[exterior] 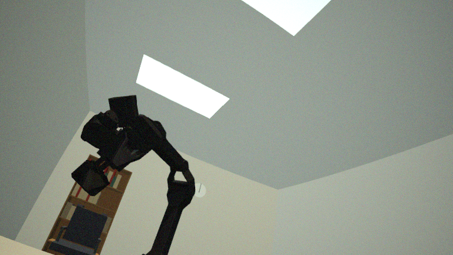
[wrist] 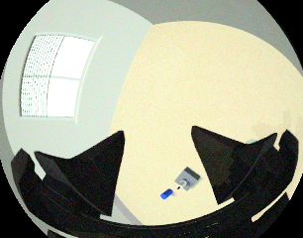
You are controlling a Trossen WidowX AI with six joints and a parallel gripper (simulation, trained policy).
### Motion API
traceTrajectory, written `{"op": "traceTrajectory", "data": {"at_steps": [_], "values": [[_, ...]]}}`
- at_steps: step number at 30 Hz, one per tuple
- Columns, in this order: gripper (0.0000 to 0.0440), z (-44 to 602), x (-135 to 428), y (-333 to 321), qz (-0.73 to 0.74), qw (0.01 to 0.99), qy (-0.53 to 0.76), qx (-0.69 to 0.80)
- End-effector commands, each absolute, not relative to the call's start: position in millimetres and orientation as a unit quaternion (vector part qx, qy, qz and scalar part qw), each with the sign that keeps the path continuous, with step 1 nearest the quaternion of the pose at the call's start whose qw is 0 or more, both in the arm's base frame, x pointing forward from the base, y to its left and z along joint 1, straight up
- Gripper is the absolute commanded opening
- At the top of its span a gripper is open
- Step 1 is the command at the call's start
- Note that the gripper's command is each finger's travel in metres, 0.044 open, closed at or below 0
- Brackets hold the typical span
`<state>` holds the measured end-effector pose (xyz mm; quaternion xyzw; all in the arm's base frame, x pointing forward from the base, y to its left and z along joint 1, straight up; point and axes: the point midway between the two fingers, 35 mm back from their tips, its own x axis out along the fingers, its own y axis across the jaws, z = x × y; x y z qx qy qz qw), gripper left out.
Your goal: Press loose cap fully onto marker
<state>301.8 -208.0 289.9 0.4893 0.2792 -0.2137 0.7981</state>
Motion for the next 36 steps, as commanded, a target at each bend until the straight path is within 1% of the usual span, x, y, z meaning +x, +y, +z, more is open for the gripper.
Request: {"op": "traceTrajectory", "data": {"at_steps": [1, 36], "values": [[0.0312, 284, 308, -202, -0.211, 0.795, 0.297, 0.484], [0.0314, 223, 353, -128, -0.186, 0.746, 0.453, 0.451]]}}
